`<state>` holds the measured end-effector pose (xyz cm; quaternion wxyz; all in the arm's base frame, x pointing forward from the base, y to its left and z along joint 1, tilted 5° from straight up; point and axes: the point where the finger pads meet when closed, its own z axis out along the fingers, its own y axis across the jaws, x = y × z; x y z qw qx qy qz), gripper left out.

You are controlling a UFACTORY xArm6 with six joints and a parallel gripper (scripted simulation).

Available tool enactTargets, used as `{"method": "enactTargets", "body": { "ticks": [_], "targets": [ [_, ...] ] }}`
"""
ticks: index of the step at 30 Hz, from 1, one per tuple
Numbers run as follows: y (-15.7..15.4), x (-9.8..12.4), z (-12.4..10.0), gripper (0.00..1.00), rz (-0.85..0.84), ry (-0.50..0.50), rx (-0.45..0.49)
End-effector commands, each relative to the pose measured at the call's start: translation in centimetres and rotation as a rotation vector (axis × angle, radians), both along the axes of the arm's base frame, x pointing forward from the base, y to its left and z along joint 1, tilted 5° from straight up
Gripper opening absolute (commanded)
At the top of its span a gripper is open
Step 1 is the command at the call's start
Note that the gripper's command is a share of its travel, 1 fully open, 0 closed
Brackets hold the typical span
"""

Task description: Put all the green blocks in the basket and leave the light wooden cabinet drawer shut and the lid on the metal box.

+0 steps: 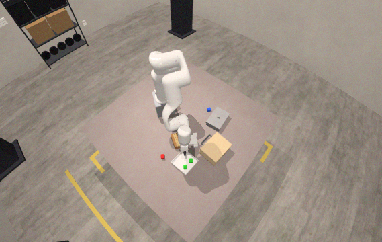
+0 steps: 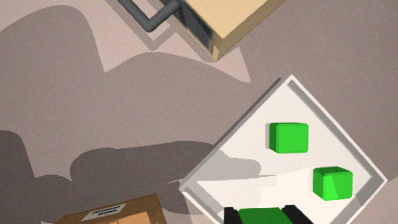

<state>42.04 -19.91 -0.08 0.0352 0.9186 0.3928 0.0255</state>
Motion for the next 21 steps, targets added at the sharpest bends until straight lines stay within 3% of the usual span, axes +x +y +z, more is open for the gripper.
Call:
{"method": "enactTargets", "body": {
  "ticks": [1,21],
  "targets": [
    [-0.1,0.2,-0.9,0.0,0.0,-0.003,-0.002],
    [-0.4,0.6,-5.2,0.0,0.0,-0.003,-0.002]
  ]
}}
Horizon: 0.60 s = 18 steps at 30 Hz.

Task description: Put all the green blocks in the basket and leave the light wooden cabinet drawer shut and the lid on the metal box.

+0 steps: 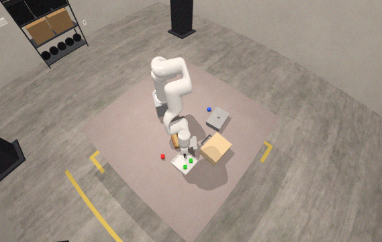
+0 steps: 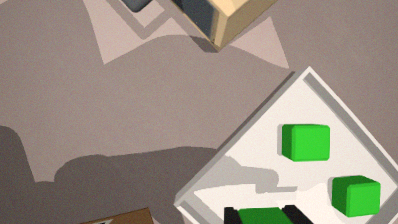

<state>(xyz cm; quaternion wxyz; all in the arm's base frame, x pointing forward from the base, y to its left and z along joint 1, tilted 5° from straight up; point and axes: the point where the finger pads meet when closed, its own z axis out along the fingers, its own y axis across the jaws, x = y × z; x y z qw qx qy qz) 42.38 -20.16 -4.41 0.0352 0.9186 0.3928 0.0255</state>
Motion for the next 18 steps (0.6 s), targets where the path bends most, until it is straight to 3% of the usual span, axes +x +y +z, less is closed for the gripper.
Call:
{"method": "enactTargets", "body": {
  "ticks": [1,18],
  "targets": [
    [-0.1,0.3,-1.1,0.0,0.0,-0.003,-0.002],
    [-0.3,0.5,-4.1,0.0,0.0,-0.003,-0.002]
  ]
}}
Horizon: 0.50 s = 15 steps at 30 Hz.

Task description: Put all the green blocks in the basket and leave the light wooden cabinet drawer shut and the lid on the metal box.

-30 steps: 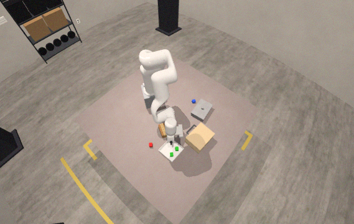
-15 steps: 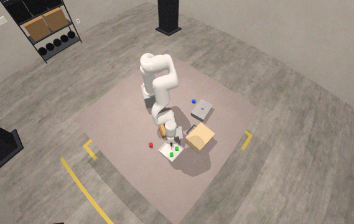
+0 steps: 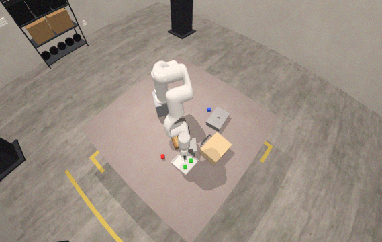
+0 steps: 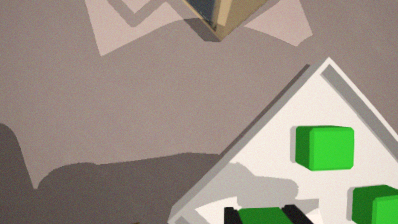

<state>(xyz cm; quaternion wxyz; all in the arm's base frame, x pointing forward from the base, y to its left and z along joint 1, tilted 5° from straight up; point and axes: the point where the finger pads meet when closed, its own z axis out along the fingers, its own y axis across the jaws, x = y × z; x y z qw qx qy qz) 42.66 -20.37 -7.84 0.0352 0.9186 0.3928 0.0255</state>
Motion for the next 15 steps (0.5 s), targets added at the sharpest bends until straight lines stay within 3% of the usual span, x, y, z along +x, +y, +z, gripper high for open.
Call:
{"method": "enactTargets", "body": {
  "ticks": [1,15],
  "targets": [
    [-0.1,0.2,-0.8,0.0,0.0,-0.003,-0.002],
    [-0.2,0.4,-2.3,0.0,0.0,-0.003,-0.002]
  ]
}}
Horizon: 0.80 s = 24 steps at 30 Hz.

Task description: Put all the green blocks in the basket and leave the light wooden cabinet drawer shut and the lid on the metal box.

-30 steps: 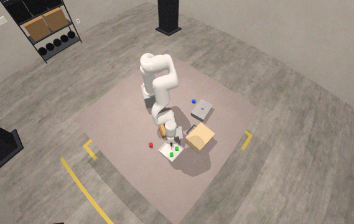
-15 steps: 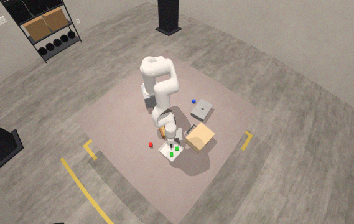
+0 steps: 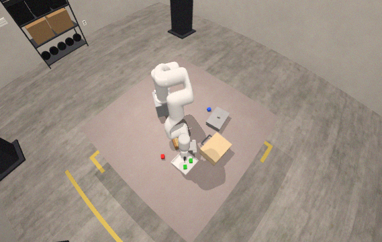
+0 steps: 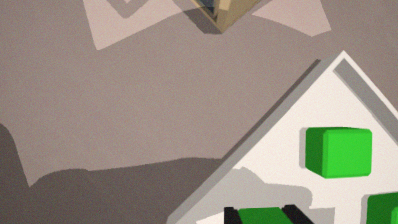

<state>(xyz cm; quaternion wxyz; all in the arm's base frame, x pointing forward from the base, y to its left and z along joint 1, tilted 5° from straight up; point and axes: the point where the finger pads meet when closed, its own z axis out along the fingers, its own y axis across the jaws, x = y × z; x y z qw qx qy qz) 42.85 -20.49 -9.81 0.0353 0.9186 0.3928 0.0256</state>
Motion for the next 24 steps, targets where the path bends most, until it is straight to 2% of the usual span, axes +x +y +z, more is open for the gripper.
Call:
{"method": "enactTargets", "body": {
  "ticks": [1,24],
  "targets": [
    [-0.1,0.18,-0.39,0.0,0.0,-0.003,-0.002],
    [-0.14,0.24,-1.07,0.0,0.0,-0.003,-0.002]
  ]
}}
